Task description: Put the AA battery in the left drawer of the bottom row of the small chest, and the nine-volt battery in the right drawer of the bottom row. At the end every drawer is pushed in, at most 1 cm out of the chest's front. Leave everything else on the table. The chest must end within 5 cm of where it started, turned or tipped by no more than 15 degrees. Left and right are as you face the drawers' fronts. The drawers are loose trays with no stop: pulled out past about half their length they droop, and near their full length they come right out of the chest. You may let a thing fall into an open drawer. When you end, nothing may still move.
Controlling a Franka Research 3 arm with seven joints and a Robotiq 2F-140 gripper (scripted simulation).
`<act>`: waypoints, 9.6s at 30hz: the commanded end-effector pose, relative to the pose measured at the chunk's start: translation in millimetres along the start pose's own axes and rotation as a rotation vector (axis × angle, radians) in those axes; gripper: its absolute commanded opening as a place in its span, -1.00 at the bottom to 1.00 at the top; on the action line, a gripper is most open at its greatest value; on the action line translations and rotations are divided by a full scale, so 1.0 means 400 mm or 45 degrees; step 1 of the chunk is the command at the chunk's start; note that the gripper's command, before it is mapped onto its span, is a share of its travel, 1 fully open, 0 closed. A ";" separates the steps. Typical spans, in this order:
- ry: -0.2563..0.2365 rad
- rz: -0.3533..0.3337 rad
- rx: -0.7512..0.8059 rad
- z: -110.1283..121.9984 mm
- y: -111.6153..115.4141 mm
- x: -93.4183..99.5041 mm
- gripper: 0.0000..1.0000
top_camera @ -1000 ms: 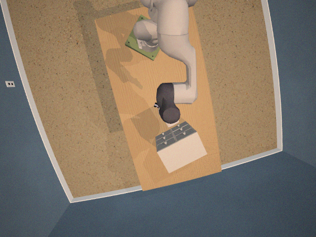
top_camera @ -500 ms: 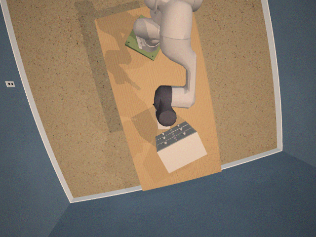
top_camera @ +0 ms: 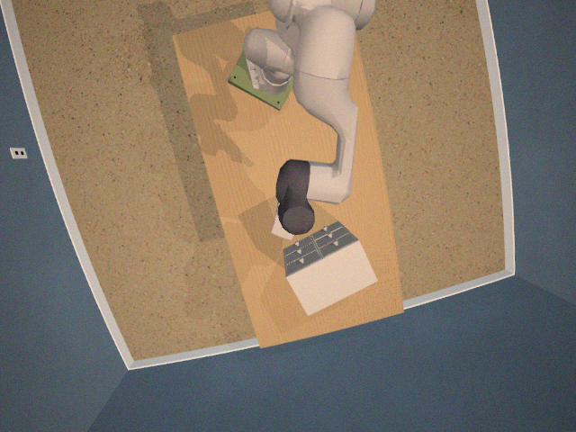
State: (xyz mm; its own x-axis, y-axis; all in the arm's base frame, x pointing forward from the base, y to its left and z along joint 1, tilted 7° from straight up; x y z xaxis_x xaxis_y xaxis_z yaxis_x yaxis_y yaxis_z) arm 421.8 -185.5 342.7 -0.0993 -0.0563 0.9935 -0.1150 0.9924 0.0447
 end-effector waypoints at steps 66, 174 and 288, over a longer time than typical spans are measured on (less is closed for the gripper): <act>0.004 -0.015 -1.274 0.002 -0.096 -0.006 -1.00; 0.009 -0.025 -1.803 0.006 -0.145 -0.012 -1.00; -1.248 -0.999 -1.661 -0.031 -0.146 -0.380 -1.00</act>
State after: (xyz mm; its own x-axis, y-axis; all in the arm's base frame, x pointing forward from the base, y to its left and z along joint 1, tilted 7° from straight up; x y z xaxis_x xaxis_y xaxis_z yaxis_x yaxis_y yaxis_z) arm 443.4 -239.8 192.7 -0.9147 -0.0324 0.4028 0.4040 -0.0976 0.9095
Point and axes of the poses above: the point where the finger pads meet when closed, its own x axis back along the fingers, its own z axis across the jaws, y = z × x, the point moved 9 cm from there along x, back along the fingers, and after that the axes turned 10 degrees about x, right-handed, at the moved point
